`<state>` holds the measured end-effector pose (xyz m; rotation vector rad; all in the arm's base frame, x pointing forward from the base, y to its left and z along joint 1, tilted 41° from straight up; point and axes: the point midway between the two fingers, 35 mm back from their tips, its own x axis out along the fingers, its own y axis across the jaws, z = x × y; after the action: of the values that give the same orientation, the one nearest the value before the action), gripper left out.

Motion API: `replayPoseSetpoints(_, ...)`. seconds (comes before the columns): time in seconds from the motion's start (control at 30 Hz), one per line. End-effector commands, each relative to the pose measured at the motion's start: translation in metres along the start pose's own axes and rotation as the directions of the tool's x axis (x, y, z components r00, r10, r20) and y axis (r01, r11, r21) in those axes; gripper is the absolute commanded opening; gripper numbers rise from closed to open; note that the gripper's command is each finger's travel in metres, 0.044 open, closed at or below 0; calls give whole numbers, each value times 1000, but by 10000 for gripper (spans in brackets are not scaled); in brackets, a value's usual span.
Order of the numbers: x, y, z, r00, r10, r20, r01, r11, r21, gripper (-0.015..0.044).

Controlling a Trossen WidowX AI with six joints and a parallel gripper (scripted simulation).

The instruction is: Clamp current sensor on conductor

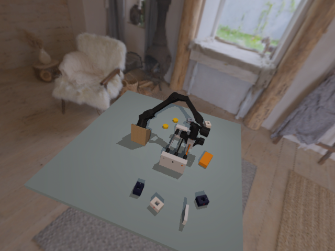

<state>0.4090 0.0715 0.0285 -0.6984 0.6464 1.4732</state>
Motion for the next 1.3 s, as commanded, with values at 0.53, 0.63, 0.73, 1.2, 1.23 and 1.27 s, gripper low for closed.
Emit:
replayPoseSetpoints(0.53,1,-1,0,1000,0,-1,0,1000,-2,26)
replayPoseSetpoints(0.63,1,-1,0,1000,0,-1,0,1000,-2,105)
replayPoseSetpoints(0.73,1,-1,0,1000,0,-1,0,1000,-2,184)
replayPoseSetpoints(1.2,1,-1,0,1000,0,-1,0,1000,-2,270)
replayPoseSetpoints(1.23,1,-1,0,1000,0,-1,0,1000,-2,270)
replayPoseSetpoints(1.27,1,-1,0,1000,0,-1,0,1000,-2,270)
